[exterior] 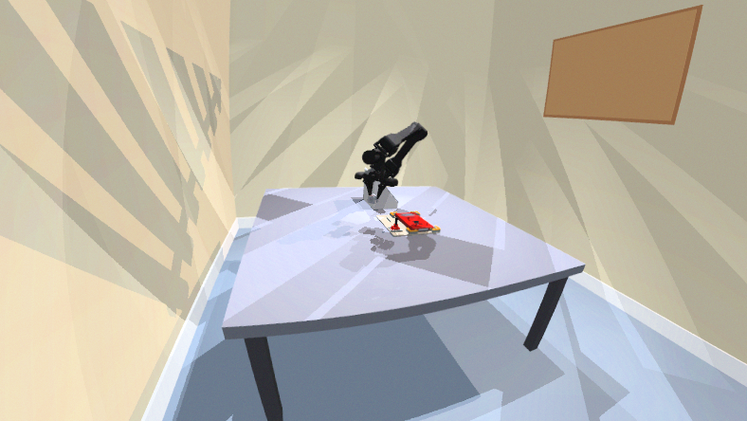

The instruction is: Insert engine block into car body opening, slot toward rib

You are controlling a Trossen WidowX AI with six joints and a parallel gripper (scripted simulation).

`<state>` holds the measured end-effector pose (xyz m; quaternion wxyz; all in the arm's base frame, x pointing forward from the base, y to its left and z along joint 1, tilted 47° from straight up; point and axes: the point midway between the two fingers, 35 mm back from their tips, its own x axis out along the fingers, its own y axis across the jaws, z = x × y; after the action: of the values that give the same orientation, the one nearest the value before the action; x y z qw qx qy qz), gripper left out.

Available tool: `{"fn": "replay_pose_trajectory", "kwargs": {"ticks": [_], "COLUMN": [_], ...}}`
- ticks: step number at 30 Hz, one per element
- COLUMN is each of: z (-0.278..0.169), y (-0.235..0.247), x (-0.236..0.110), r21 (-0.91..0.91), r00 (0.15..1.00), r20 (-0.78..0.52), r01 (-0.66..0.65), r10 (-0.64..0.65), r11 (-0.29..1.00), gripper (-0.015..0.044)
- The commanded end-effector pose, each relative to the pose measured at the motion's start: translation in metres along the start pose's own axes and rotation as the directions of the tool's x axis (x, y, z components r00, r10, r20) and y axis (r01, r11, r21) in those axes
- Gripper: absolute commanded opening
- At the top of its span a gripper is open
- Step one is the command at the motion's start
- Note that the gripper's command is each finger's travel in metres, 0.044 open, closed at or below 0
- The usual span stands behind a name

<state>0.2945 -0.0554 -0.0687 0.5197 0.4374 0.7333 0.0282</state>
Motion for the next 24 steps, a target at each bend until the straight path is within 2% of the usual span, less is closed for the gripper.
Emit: {"fn": "replay_pose_trajectory", "kwargs": {"ticks": [1, 24], "z": [-0.002, -0.020], "y": [0.010, 0.070], "x": [0.000, 0.012], "r21": [-0.024, -0.204], "r00": [1.000, 1.000], "r20": [0.010, 0.017], "r01": [0.001, 0.007], "r10": [-0.001, -0.004], "r11": [1.000, 0.979], "gripper": [0.0000, 0.0000]}}
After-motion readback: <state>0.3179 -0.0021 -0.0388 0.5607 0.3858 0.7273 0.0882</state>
